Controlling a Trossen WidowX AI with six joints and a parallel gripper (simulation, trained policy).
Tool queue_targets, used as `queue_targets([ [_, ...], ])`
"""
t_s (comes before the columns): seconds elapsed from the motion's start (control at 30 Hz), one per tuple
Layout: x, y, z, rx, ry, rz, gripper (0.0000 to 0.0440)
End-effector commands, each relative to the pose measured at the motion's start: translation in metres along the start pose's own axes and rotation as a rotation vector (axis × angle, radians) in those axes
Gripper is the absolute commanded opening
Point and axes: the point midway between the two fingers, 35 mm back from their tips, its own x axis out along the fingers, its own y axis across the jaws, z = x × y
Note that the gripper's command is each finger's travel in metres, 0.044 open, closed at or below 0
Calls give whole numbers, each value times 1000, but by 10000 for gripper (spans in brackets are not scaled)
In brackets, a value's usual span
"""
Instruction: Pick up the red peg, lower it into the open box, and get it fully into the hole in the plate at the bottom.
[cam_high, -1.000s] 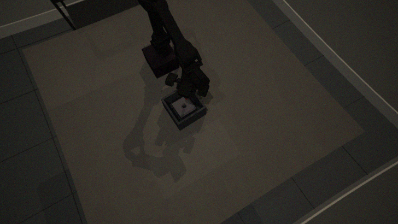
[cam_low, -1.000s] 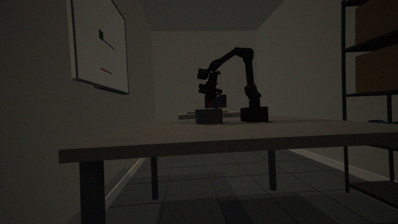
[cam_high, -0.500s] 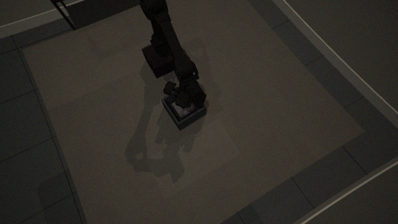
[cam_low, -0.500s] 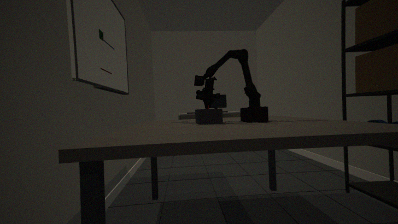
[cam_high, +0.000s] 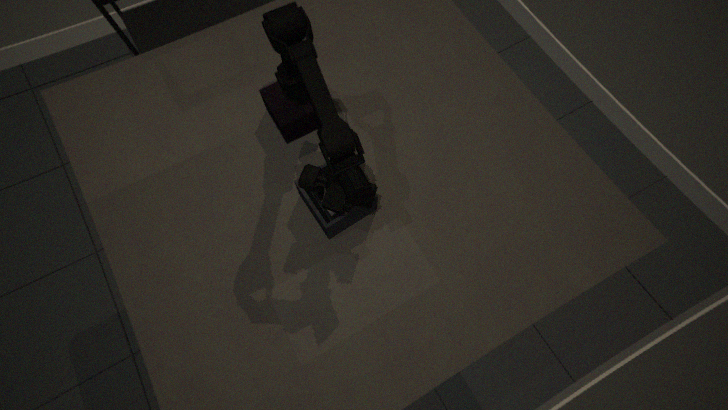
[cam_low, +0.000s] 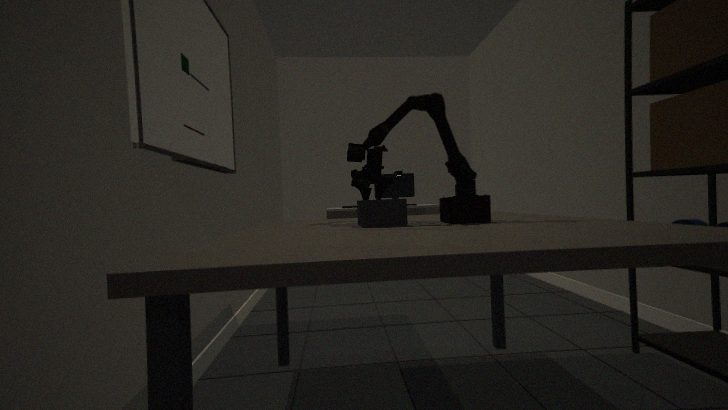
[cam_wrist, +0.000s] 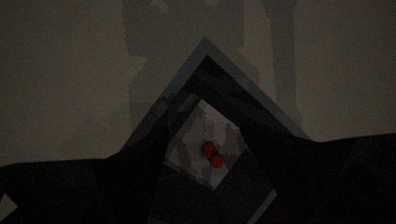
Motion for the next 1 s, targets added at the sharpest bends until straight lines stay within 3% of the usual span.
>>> queue_targets([
  [0.0,3,0,8,-13,-4,-11,398],
  [0.07,2,3,16,-11,-24,-2,440],
  [0.57,-6,1,72,42,-163,27,440],
  [0.97,-6,1,72,43,-165,27,440],
])
